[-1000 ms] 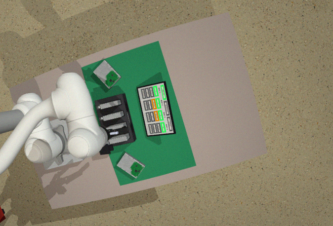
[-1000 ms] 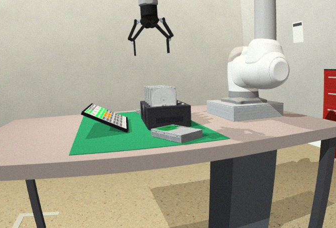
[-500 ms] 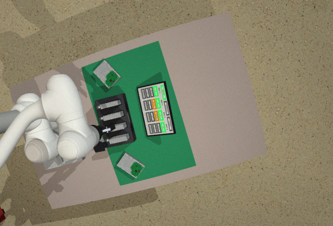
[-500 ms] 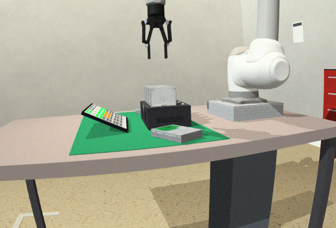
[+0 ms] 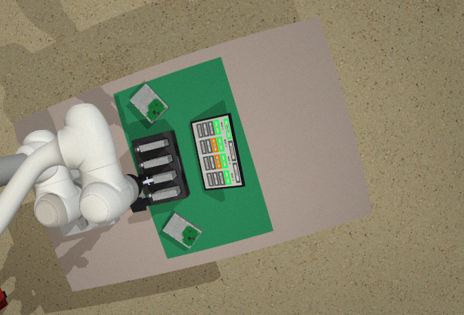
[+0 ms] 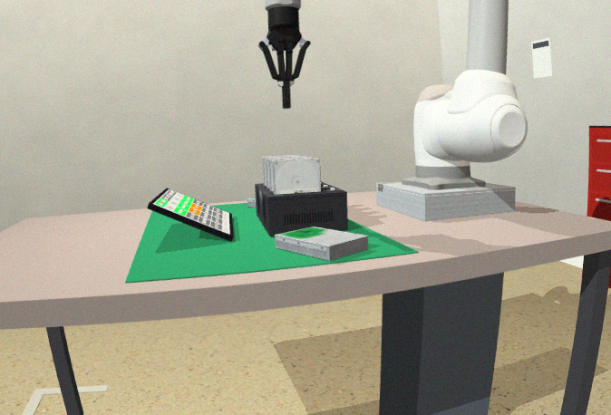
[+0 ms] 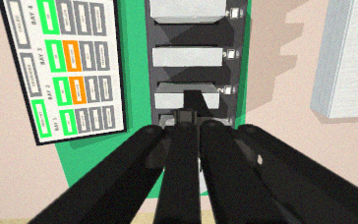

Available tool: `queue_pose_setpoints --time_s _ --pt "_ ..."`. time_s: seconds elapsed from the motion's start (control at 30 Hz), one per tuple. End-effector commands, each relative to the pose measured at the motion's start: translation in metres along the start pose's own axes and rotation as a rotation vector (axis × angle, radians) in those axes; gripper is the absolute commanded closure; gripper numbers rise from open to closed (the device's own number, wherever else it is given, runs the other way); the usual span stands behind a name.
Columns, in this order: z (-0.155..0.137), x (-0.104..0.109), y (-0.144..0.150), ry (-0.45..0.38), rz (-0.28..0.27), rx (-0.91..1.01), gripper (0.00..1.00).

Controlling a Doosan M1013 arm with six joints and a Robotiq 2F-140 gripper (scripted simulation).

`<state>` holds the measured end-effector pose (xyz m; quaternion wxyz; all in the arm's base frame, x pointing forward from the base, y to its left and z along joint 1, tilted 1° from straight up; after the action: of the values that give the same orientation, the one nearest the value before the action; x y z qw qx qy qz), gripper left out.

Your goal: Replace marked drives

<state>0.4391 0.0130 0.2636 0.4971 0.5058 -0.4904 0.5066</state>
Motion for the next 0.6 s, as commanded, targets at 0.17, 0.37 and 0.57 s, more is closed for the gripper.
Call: queue_pose_setpoints --time_s 0.17,0.37,0.57 --pt "-0.0001 0.0004 -0.0003 0.000 0.001 0.000 0.90" --pt "-0.0004 0.0003 -0.0004 0.000 0.001 0.005 0.90" --pt "-0.0045 -0.0007 -0.0021 0.000 0.001 0.062 0.90"
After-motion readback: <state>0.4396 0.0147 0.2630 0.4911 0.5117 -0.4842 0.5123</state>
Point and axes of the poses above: the point where the finger pads meet when closed, its own x axis back along the fingers, its own y axis across the jaws, z = x × y, the point moved 2 cm from there along x, back along the fingers, and after that the axes turned 6 degrees about x, right-handed, at the moved point
